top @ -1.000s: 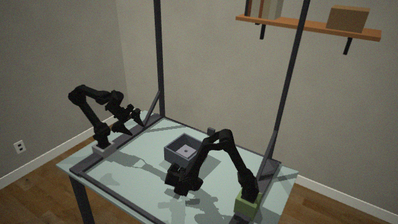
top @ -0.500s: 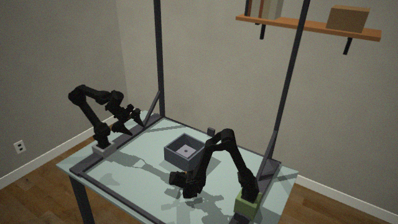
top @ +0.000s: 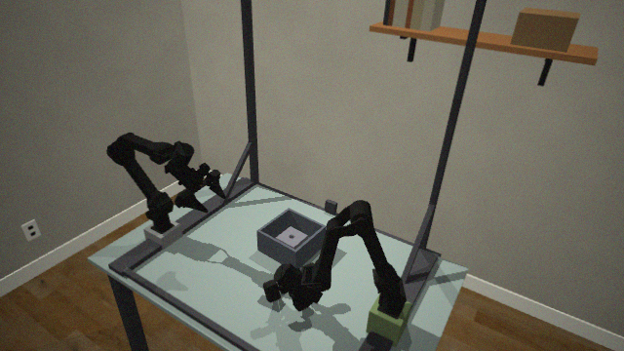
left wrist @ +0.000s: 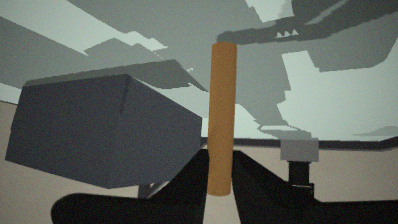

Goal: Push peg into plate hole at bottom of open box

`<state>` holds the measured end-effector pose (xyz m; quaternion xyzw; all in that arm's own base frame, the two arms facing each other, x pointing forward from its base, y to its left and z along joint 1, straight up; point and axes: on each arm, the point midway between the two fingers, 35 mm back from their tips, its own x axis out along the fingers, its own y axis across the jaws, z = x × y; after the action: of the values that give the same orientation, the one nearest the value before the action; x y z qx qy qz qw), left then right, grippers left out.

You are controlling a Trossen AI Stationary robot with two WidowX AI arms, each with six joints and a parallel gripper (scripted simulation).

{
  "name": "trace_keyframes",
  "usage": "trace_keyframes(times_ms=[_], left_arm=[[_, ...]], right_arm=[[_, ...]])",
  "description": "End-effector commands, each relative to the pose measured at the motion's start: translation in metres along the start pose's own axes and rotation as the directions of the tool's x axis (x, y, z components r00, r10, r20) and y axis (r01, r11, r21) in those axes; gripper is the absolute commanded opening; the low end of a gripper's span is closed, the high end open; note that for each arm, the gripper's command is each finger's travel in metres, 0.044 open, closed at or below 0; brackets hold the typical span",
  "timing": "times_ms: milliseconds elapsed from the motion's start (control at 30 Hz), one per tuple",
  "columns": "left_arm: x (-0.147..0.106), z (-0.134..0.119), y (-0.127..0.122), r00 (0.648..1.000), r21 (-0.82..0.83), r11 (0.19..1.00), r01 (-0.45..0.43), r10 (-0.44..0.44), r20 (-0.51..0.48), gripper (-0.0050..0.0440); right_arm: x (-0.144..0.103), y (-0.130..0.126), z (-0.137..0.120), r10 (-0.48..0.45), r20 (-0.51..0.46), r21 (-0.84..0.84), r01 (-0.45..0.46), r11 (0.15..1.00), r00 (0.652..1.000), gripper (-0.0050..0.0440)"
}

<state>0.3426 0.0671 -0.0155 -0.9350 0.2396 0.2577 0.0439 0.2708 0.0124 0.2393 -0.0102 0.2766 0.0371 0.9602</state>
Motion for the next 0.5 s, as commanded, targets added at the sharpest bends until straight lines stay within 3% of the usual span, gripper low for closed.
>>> trace_keyframes(times_ms=[0, 200, 467], left_arm=[[-0.006, -0.021, -0.012, 0.993, -0.054, 0.995, 0.087, -0.09, -0.07, 0.0027], [-0.009, -0.043, -0.025, 0.975, 0.013, 0.989, 0.149, -0.145, -0.167, 0.0027], [-0.006, -0.033, -0.02, 0.989, -0.007, 0.995, 0.099, -0.1, -0.11, 0.0027]], right_arm=[[-0.003, 0.0, 0.005, 0.0, 0.017, -0.002, 0.0, 1.0, 1.0, 0.044], [-0.003, 0.0, 0.005, 0.0, 0.017, -0.002, 0.0, 1.0, 1.0, 0.044], [-0.003, 0.0, 0.005, 0.0, 0.017, -0.002, 0.0, 1.0, 1.0, 0.044]])
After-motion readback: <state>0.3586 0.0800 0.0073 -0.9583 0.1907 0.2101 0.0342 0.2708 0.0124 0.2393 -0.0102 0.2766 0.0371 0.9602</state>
